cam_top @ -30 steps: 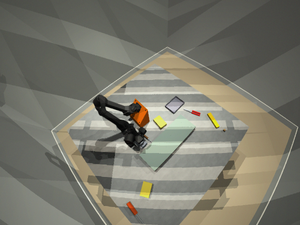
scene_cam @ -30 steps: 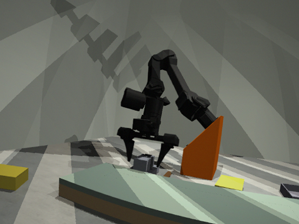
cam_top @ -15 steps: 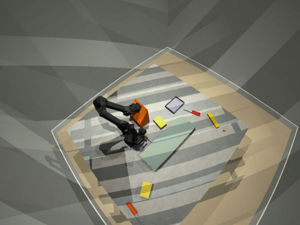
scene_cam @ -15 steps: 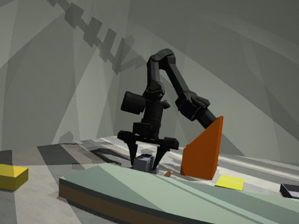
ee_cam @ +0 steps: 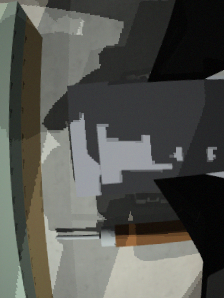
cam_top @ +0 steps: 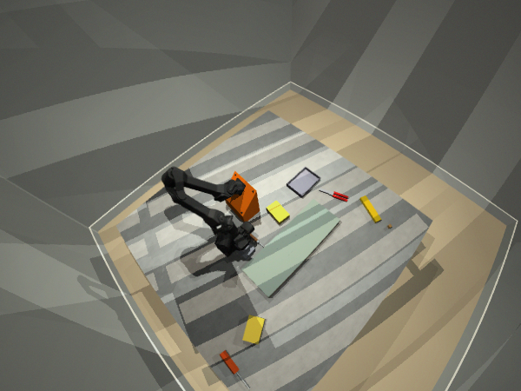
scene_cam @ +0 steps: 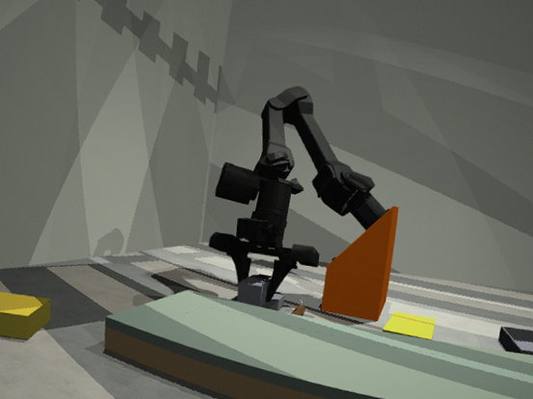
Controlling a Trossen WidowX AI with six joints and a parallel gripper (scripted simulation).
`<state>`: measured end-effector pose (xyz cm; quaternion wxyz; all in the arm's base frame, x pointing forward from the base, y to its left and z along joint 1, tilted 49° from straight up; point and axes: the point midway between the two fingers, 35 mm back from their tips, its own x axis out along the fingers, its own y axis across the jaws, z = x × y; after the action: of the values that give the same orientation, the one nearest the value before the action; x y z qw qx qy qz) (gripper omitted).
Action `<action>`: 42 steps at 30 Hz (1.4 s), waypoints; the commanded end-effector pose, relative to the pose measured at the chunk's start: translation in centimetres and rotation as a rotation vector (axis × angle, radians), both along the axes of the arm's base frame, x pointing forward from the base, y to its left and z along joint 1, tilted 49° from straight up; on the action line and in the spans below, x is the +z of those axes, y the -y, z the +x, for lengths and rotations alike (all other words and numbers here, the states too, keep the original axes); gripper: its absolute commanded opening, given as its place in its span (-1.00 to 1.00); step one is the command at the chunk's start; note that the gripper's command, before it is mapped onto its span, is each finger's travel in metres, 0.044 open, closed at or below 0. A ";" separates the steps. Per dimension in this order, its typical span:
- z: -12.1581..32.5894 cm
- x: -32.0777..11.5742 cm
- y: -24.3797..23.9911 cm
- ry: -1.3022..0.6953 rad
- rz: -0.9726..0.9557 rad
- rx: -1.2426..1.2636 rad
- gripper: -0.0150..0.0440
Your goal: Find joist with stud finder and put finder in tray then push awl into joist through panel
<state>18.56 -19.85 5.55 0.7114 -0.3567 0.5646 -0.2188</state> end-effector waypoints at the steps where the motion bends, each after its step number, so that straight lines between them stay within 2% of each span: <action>1: 0.1 0.0 0.0 -0.001 0.000 0.006 0.15; 5: 0.1 0.0 0.0 -0.001 0.000 0.006 0.06; 11: 0.5 0.6 -1.0 -0.001 0.012 0.003 -0.48; 33: 0.3 6.2 -7.4 -0.002 0.010 0.004 -0.49; 42: 1.0 7.1 -7.7 0.004 0.005 0.003 -0.49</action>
<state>18.86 -12.23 11.95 0.7103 -0.3562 0.5686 -0.2129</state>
